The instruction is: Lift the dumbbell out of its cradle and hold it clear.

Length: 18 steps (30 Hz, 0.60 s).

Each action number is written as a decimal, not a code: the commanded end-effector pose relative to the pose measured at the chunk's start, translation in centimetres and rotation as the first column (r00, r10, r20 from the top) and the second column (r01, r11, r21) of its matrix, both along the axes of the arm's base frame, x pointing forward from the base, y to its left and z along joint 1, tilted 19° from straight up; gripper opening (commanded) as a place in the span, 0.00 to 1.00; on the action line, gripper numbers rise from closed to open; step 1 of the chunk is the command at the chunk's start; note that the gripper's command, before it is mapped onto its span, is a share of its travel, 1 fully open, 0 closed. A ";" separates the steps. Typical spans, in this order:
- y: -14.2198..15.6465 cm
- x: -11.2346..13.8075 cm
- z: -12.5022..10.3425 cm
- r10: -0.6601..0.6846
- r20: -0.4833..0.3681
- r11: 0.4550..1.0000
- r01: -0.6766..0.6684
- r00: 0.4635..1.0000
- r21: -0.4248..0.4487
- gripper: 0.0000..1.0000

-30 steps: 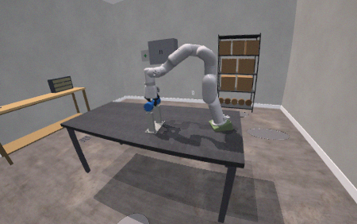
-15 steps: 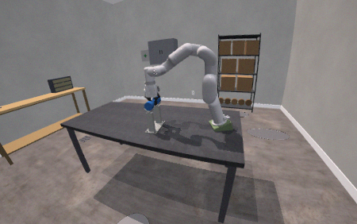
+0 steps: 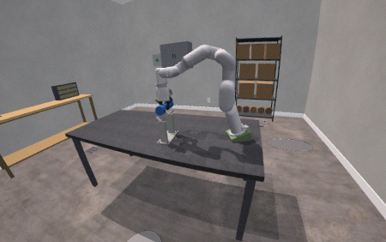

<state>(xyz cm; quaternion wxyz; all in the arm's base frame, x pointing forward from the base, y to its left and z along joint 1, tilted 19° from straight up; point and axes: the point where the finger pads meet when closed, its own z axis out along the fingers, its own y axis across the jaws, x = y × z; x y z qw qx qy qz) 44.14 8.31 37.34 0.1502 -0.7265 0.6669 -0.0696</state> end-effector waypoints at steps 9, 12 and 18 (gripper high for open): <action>-0.4 -1.0 3.2 -0.001 0.005 1.000 0.001 1.000 0.000 0.00; -0.5 -1.2 3.9 -0.001 0.005 1.000 0.001 1.000 0.000 0.00; -0.6 -1.4 4.8 -0.001 0.005 1.000 0.001 1.000 0.000 0.00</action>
